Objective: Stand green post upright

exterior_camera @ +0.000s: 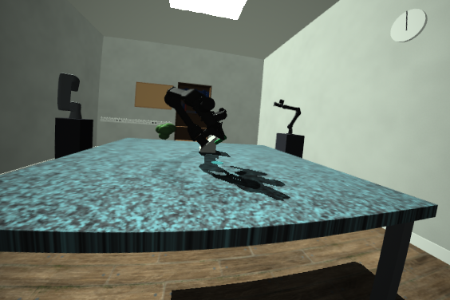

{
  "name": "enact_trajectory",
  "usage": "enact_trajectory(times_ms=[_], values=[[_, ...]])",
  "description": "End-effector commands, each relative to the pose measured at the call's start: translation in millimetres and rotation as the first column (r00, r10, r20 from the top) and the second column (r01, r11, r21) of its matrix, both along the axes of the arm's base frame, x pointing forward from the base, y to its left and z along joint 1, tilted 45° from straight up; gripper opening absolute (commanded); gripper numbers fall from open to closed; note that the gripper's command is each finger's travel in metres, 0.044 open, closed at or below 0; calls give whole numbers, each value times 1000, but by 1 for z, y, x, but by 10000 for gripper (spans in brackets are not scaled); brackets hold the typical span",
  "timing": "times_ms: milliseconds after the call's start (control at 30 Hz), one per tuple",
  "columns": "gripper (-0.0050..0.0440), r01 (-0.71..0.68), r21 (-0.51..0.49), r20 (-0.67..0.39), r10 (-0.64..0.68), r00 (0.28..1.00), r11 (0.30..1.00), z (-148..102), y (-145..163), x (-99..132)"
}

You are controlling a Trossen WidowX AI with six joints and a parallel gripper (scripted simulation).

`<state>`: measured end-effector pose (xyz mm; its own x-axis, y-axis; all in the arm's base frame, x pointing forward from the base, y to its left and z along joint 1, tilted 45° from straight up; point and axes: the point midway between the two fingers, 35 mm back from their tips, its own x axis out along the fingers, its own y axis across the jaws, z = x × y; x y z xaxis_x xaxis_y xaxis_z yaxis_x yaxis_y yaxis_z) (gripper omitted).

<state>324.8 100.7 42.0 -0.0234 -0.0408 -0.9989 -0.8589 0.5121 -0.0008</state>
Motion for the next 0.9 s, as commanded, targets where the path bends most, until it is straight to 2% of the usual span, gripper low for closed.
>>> enact_trajectory(times_ms=[0, 867], values=[[22, -11, 31, 29, 10, 1000, 999, 7, 1, 2], [22, -71, 191, 113, 50, 992, 979, 10, 0, 3]])
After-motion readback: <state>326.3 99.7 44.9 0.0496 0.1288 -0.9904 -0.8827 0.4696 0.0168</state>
